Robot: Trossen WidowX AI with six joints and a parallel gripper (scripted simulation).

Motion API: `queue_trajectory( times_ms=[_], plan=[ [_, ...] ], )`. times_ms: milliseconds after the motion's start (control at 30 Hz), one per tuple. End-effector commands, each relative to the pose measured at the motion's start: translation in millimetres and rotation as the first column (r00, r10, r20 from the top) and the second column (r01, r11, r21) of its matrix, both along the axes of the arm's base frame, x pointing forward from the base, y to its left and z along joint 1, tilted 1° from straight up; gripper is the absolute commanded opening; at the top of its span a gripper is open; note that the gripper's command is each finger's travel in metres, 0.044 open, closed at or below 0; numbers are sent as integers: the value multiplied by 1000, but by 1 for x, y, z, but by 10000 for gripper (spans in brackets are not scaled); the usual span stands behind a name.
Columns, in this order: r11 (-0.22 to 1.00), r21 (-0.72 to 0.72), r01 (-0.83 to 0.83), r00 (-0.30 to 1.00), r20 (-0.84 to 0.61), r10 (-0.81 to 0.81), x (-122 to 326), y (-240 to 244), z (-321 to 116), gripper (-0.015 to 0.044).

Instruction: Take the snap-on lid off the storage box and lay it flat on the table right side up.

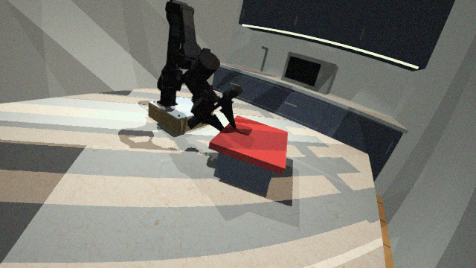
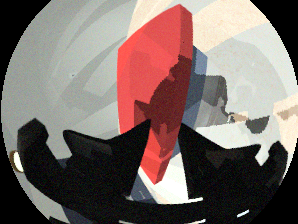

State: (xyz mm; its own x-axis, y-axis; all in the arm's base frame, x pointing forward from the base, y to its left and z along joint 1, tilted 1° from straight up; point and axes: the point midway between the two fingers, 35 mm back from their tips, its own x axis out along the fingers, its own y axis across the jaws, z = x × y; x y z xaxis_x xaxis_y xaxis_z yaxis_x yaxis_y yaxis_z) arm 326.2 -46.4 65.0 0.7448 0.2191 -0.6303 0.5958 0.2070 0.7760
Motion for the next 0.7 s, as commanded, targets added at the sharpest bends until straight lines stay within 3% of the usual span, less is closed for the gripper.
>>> queue_trajectory(
  times_ms=[0, 667],
  plan=[
    [1000, -2, -1, 1000, 6, 1, 0, 0, 3, 0],
    [1000, -2, -1, 1000, 6, 1, -1, 0, 7, 0]
  ],
)
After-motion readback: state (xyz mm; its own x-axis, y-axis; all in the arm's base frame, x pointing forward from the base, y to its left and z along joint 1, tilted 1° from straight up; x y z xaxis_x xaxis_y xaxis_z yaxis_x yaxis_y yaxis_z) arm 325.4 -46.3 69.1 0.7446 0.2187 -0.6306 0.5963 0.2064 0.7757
